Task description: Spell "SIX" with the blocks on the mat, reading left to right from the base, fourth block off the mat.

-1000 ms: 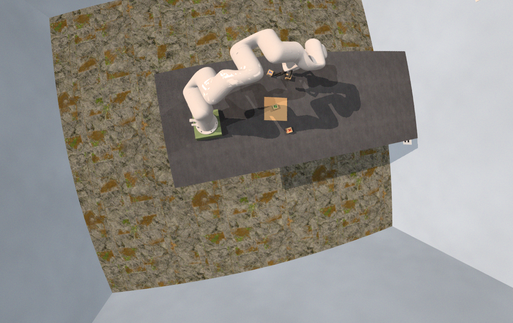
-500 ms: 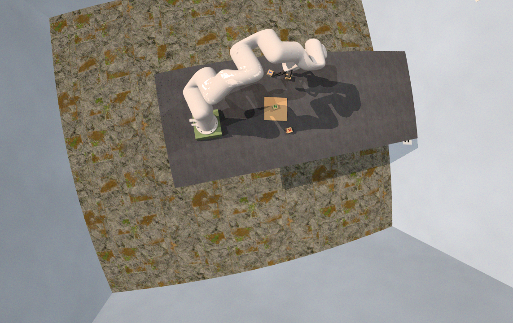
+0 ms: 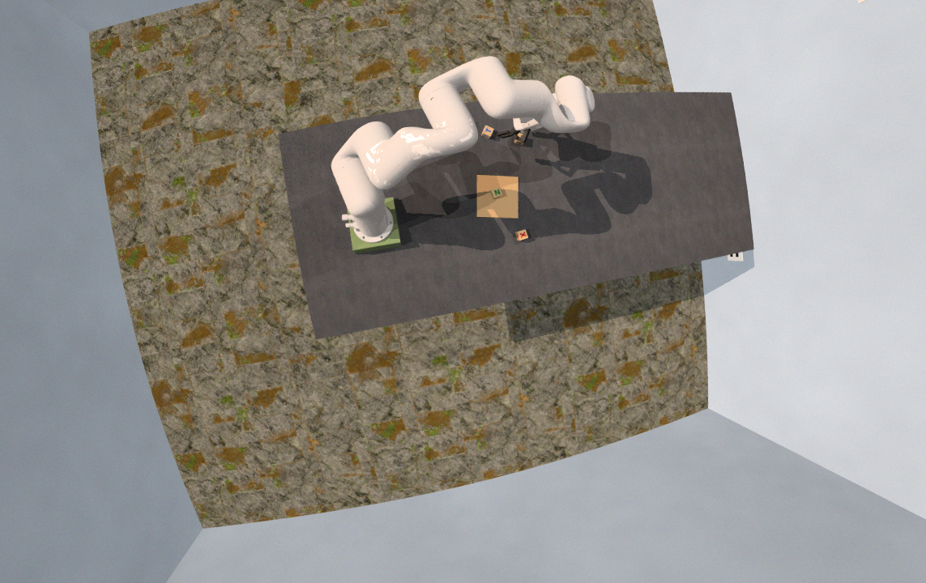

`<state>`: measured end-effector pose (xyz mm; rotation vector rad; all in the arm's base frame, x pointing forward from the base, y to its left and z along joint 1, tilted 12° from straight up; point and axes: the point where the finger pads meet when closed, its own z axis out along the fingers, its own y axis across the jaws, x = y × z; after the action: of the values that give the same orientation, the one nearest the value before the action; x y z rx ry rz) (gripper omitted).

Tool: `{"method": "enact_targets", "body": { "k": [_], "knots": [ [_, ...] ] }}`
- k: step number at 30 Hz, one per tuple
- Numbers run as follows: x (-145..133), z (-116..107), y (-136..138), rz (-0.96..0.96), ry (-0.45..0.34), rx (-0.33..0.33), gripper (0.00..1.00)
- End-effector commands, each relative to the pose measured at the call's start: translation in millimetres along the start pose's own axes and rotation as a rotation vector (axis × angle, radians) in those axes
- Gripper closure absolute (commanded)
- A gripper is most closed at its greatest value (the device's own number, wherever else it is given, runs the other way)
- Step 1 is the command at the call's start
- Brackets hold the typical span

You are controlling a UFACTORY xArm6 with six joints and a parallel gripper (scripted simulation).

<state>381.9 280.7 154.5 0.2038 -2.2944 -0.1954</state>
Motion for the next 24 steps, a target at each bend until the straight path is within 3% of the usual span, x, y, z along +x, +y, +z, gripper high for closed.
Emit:
{"method": "enact_targets", "body": {
  "k": [1,6,8,9,24],
  "knots": [
    [-13.6,-13.3,-1.4,0.095,-0.012,-0.099,0.00],
    [-26.6,-26.1,-4.5,0.185,-0.016,-0.193,0.00],
    [-26.6,-26.1,-4.5,0.185,-0.016,-0.193,0.00],
    [-34.0,-34.1,-7.0,0.236,-0.016,-0.247,0.00],
    [-67.0,-75.8,-25.5,0.470,0.008,-0.500,0.00]
  ]
}}
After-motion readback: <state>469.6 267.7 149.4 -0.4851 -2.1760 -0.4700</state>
